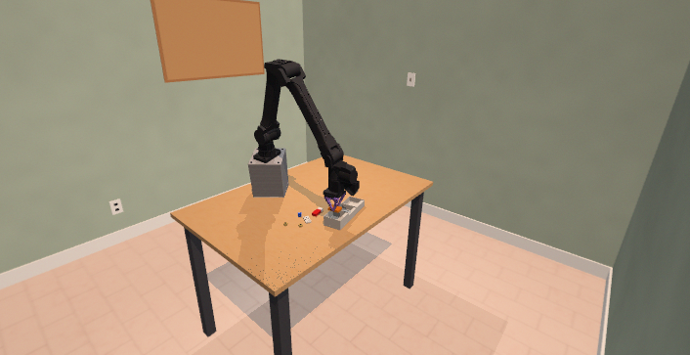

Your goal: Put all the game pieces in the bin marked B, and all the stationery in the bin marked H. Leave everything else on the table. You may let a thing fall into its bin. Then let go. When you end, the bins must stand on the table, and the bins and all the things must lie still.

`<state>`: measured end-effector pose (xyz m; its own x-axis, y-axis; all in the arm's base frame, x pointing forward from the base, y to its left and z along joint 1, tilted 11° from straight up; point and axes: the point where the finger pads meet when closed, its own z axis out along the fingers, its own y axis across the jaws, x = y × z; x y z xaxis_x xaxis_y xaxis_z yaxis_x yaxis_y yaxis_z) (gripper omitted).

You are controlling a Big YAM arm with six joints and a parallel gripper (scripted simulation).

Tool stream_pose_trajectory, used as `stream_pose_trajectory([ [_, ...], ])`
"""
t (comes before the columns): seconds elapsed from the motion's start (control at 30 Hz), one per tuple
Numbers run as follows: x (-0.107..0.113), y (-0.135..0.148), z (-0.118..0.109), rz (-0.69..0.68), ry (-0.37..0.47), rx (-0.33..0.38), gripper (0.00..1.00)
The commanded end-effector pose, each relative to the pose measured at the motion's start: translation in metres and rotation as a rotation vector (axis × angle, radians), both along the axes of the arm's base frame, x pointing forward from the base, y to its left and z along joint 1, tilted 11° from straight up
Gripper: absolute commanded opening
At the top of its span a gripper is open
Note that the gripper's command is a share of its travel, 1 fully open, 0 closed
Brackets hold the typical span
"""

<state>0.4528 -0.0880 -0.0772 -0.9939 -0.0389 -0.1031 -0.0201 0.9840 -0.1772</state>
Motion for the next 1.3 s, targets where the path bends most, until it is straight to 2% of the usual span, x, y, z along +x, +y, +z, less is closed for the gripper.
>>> stream_pose_trajectory([
  [0.0,0.019,-0.006,0.002,0.002,-0.024,0.001,0.34],
  [0.2,0.012,-0.005,-0.003,0.002,-0.019,0.001,0.34],
  [0.33,-0.001,-0.003,-0.009,0.002,0.002,0.004,0.34],
  [0.83,0.02,-0.012,-0.026,0.001,-0.031,-0.001,0.34],
  [1.27,0.021,-0.016,-0.049,0.001,-0.028,-0.001,0.34],
])
